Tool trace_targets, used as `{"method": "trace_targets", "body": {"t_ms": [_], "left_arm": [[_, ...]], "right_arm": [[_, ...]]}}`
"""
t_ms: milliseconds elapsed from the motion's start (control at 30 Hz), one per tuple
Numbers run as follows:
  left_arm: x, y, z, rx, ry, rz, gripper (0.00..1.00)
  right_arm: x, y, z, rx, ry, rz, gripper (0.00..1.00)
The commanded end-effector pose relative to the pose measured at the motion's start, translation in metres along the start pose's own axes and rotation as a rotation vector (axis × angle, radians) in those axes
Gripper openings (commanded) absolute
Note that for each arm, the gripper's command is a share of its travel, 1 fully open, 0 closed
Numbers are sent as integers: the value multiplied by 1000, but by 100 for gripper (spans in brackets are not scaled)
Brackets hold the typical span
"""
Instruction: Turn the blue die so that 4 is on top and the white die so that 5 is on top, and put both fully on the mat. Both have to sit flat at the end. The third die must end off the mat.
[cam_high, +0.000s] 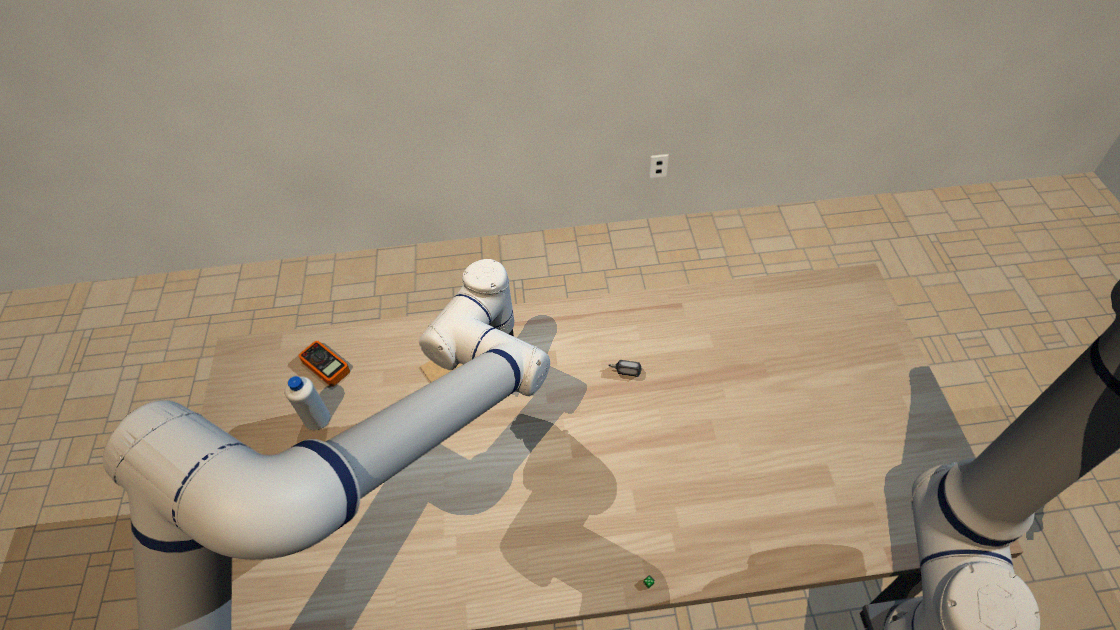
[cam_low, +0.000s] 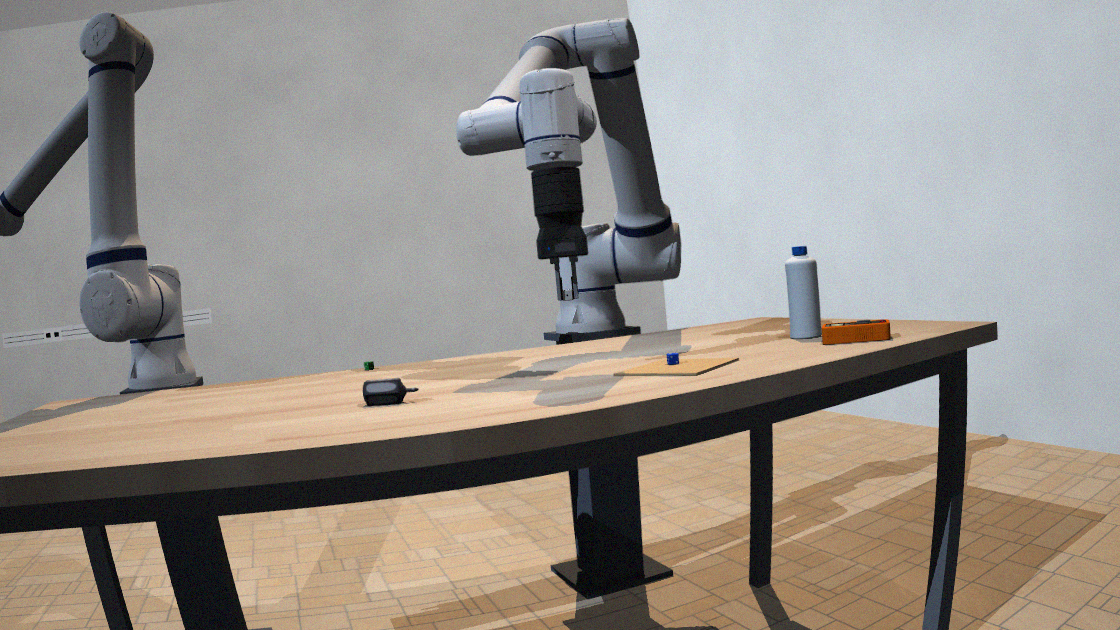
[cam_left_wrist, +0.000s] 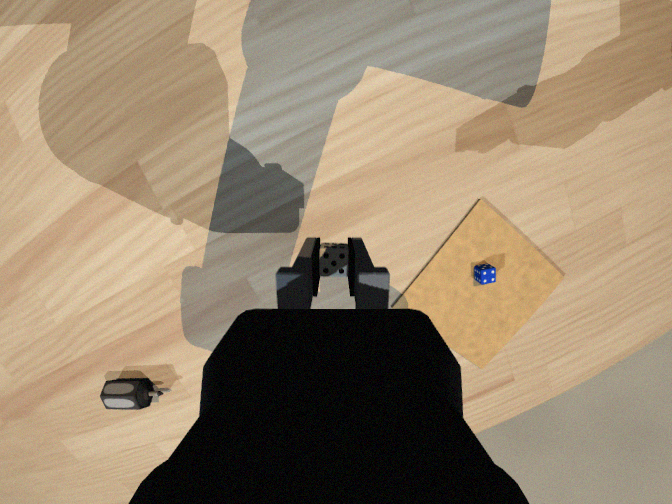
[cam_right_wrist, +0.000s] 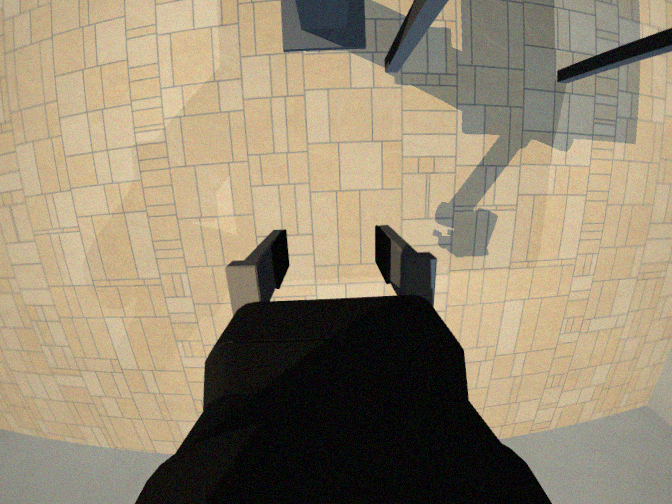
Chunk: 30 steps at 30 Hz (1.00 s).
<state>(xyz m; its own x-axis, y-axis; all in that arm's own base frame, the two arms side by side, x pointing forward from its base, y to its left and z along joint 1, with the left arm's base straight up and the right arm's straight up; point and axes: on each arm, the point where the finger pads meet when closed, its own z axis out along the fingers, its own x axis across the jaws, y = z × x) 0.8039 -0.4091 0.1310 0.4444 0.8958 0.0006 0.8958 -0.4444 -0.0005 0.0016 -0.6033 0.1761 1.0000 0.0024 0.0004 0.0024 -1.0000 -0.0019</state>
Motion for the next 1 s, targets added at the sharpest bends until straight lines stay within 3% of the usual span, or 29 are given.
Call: {"method": "trace_targets", "body": {"t_ms": [0, 67, 533, 967], "left_arm": [[26, 23, 0, -1, -1, -28, 34], [29, 25, 0, -1, -1, -31, 34], [139, 85, 6, -1, -1, -133, 34], [160, 94, 7, -1, -1, -151, 34]], "right_arm": [[0, 1, -1, -2, 0, 0, 100], [0, 1, -1, -2, 0, 0, 100], [0, 1, -1, -2, 0, 0, 100], [0, 1, -1, -2, 0, 0, 100]]}}
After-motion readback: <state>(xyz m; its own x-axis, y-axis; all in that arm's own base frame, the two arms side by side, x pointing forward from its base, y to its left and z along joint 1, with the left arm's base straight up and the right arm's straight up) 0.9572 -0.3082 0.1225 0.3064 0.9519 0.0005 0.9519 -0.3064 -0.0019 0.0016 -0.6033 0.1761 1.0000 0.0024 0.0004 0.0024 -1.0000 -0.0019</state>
